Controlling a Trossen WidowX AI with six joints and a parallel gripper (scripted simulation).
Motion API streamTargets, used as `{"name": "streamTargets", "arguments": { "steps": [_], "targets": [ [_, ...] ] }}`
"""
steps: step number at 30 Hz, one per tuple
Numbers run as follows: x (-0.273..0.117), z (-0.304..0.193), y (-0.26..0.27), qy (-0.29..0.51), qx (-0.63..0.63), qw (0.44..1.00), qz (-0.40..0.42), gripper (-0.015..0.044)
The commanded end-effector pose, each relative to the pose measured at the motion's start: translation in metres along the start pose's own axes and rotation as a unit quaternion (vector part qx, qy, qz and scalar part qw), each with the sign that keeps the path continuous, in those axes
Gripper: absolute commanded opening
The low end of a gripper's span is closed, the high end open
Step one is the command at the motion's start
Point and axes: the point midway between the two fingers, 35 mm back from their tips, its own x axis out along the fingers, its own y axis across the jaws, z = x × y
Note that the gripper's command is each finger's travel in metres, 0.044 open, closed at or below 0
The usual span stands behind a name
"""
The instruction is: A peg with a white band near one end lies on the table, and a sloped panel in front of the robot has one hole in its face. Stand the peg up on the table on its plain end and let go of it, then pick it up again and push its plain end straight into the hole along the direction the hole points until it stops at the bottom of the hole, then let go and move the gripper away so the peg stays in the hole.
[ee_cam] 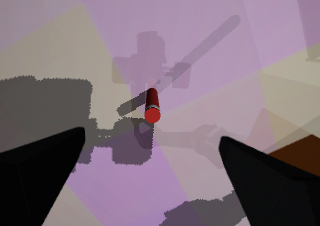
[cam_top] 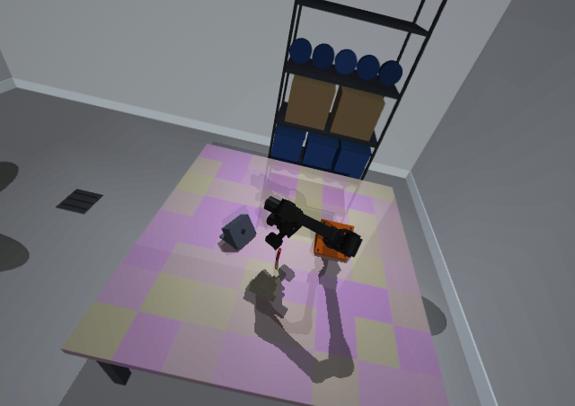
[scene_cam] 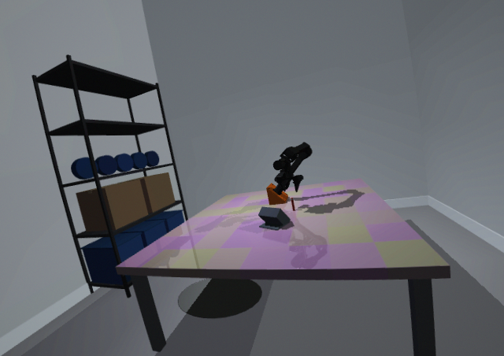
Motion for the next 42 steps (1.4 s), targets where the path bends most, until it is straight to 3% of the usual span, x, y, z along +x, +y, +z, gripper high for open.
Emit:
{"name": "streamTargets", "arguments": {
  "steps": [1,42],
  "targets": [
    [0.004,0.0,0.001,0.002,0.003,1.0,0.003,0.044],
    [0.072,0.001,0.002,0.001,0.015,1.0,0.003,0.044]
  ]
}}
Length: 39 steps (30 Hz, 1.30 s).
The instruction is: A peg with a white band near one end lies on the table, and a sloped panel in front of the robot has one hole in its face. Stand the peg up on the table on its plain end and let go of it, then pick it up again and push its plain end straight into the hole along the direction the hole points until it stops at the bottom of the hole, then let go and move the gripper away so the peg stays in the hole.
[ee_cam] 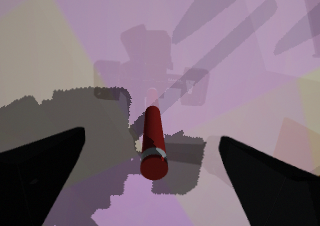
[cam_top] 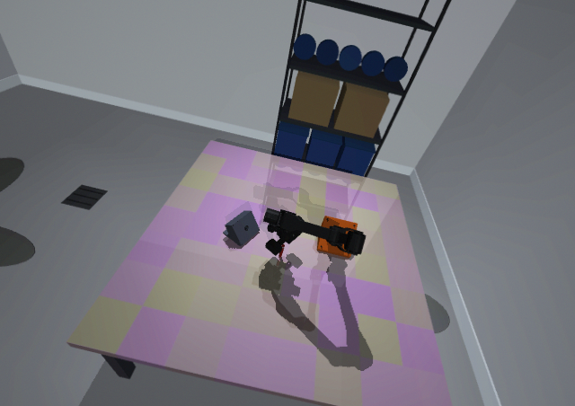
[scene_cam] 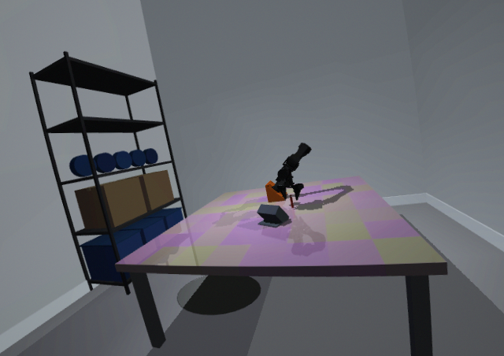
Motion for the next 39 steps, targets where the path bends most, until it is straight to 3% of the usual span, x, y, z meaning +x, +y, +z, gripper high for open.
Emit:
{"name": "streamTargets", "arguments": {
  "steps": [1,7,22,29,39],
  "targets": [
    [0.006,-0.001,0.0,0.001,0.002,1.0,0.002,0.044],
    [0.014,-0.002,0.0,0.001,0.002,1.0,0.003,0.044],
    [0.011,-0.001,0.0,0.001,0.0,1.0,0.001,0.0046],
    [0.011,-0.001,0.0,0.001,0.0,1.0,0.001,0.0],
    [-0.016,0.002,0.0,-0.001,0.001,1.0,-0.001,0.0]
  ]
}}
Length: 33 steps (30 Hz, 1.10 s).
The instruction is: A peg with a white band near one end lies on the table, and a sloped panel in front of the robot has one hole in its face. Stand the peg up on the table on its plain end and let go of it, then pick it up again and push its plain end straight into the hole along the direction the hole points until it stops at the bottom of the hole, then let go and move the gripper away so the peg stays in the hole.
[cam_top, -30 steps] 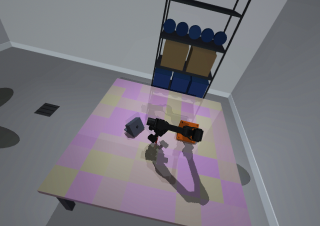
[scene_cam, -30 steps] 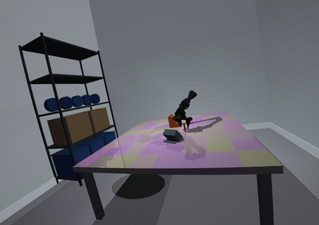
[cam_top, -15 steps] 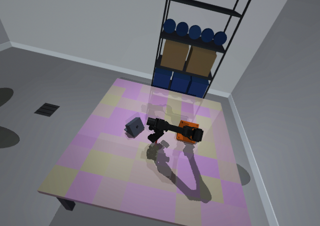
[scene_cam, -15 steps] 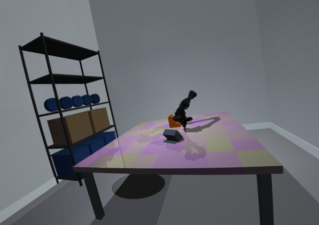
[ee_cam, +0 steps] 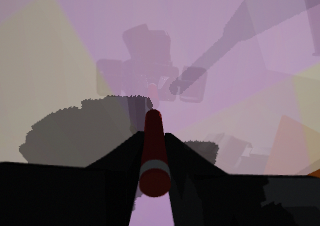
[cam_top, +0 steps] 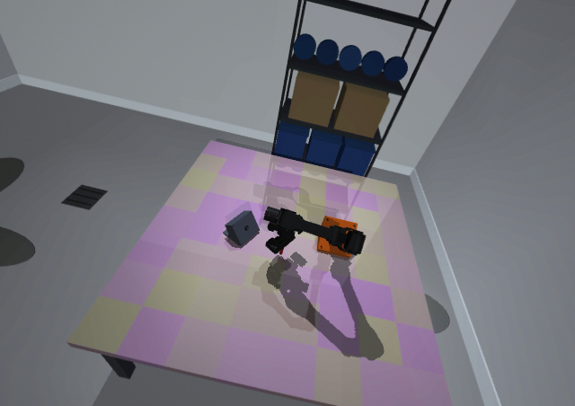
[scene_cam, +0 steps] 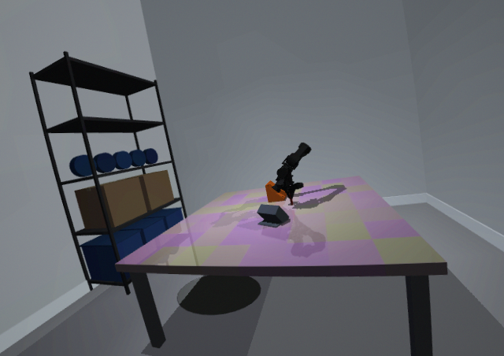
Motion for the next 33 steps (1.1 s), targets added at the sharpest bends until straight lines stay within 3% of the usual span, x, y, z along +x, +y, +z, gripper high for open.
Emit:
{"name": "streamTargets", "arguments": {
  "steps": [1,15,33],
  "targets": [
    [-0.014,0.002,0.0,-0.003,-0.001,1.0,-0.001,0.0],
    [-0.061,0.003,0.001,-0.001,0.0,1.0,0.001,0.0],
    [-0.052,0.012,-0.006,-0.054,-0.074,0.995,-0.038,0.0]
  ]
}}
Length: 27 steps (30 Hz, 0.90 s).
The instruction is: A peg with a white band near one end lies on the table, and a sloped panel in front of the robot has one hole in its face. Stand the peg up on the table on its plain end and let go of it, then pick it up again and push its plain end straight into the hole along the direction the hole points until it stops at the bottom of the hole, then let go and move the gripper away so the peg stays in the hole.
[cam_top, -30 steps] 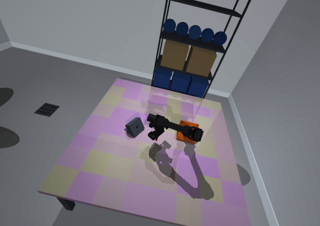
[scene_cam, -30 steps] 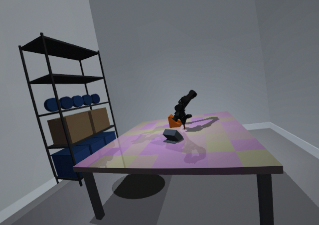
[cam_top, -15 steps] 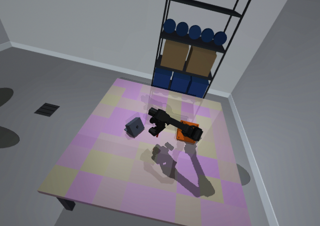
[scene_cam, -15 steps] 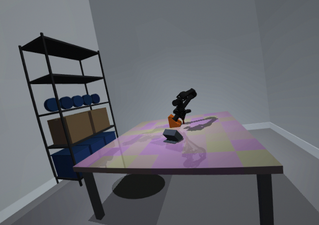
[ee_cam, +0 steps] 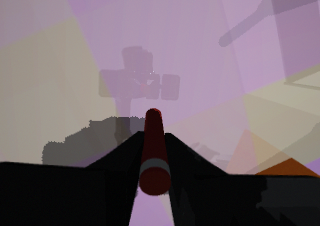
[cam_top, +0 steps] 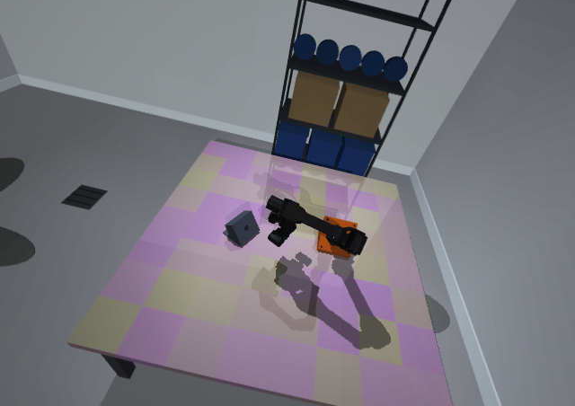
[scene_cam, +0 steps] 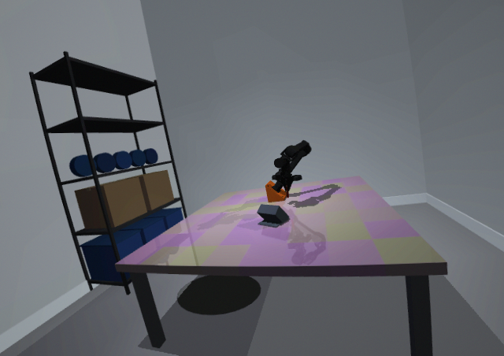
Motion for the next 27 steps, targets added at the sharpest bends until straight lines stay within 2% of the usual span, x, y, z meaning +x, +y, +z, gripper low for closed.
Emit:
{"name": "streamTargets", "arguments": {
  "steps": [1,27],
  "targets": [
    [0.002,0.002,-0.001,-0.016,-0.021,1.0,-0.01,0.0],
    [0.011,0.02,-0.005,-0.116,-0.135,0.982,-0.065,0.0]
  ]
}}
